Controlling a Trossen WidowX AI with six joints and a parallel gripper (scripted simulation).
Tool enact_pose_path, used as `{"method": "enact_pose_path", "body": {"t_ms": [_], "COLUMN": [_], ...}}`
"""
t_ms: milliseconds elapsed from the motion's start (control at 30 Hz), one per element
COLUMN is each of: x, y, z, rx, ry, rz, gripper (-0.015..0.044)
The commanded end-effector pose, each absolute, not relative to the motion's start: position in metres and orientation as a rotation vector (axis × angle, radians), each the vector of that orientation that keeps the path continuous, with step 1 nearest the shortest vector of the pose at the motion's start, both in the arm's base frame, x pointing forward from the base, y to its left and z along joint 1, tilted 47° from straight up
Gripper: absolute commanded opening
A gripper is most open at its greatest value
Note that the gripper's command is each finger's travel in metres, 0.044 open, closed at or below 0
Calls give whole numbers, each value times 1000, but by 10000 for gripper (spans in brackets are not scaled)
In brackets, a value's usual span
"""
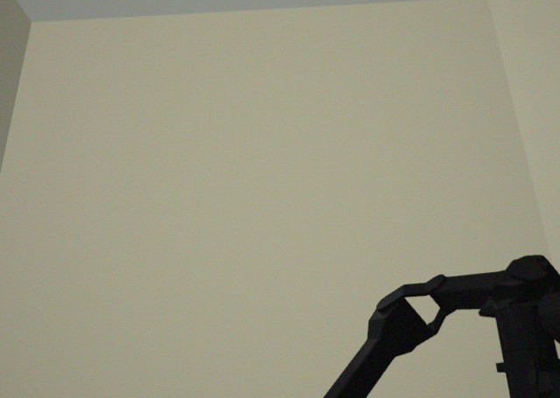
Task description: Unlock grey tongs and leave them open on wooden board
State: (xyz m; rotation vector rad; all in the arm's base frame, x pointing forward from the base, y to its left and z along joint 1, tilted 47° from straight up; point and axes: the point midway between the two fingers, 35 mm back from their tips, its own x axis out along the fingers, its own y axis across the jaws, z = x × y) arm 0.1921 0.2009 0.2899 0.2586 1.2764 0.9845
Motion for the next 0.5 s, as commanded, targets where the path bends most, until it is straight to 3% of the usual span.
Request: {"method": "enact_pose_path", "body": {"t_ms": [0, 467], "x": [193, 194], "y": [204, 221], "z": [285, 269], "rx": [259, 257], "ry": [1279, 1279], "rz": [976, 976], "gripper": [-150, -150]}}
